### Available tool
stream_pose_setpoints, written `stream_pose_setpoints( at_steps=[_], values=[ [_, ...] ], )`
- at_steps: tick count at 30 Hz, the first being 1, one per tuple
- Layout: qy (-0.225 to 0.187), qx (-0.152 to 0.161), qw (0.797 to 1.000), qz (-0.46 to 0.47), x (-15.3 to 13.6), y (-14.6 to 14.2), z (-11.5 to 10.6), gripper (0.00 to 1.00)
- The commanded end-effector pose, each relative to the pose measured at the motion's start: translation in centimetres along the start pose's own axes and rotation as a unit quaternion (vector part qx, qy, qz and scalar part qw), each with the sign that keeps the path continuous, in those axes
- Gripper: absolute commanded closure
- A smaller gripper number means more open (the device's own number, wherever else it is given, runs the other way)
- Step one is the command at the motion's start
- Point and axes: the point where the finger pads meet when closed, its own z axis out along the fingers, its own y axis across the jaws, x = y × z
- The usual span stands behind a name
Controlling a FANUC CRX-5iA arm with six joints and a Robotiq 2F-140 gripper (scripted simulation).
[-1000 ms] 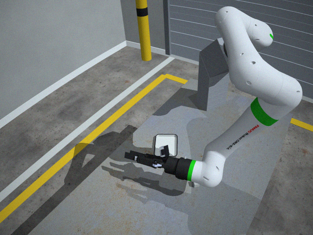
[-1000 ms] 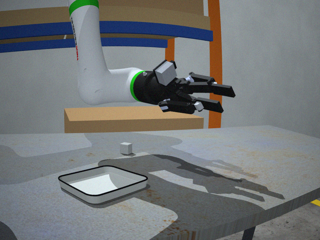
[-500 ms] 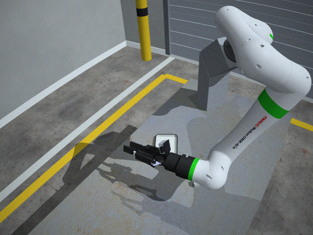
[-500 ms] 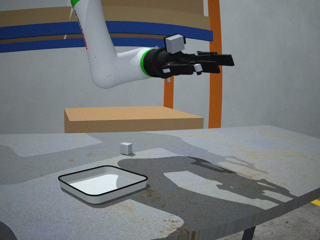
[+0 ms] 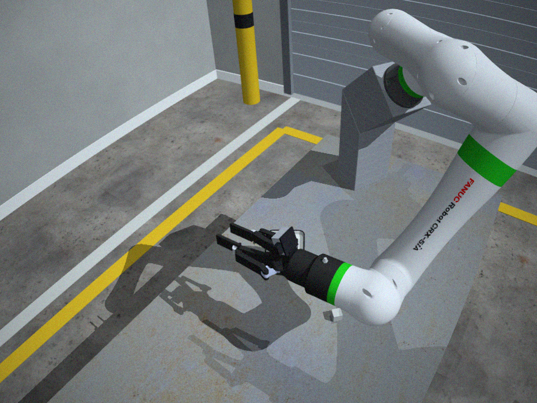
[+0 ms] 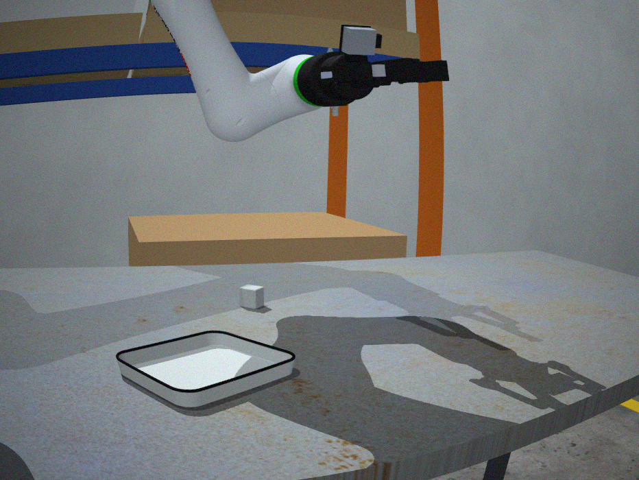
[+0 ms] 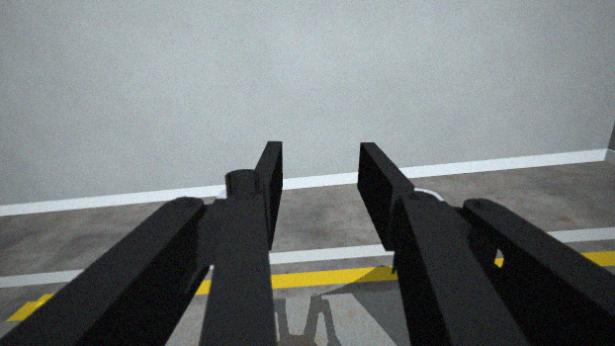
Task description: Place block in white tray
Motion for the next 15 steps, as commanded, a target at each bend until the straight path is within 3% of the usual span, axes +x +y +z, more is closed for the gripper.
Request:
stream_pose_setpoints(
  at_steps=[1, 5, 7, 12, 15],
  values=[
    [-0.005, -0.024, 0.999, -0.041, 1.8, 0.1, -0.8, 0.64],
    [-0.012, -0.035, 0.997, -0.07, 2.8, 0.3, -1.4, 0.64],
    [-0.032, -0.057, 0.989, -0.133, 4.9, 0.8, -2.7, 0.64],
    [-0.044, -0.067, 0.983, -0.165, 5.9, 1.1, -3.4, 0.64],
    [-0.074, -0.083, 0.966, -0.232, 7.7, 1.9, -4.9, 0.64]
  ],
)
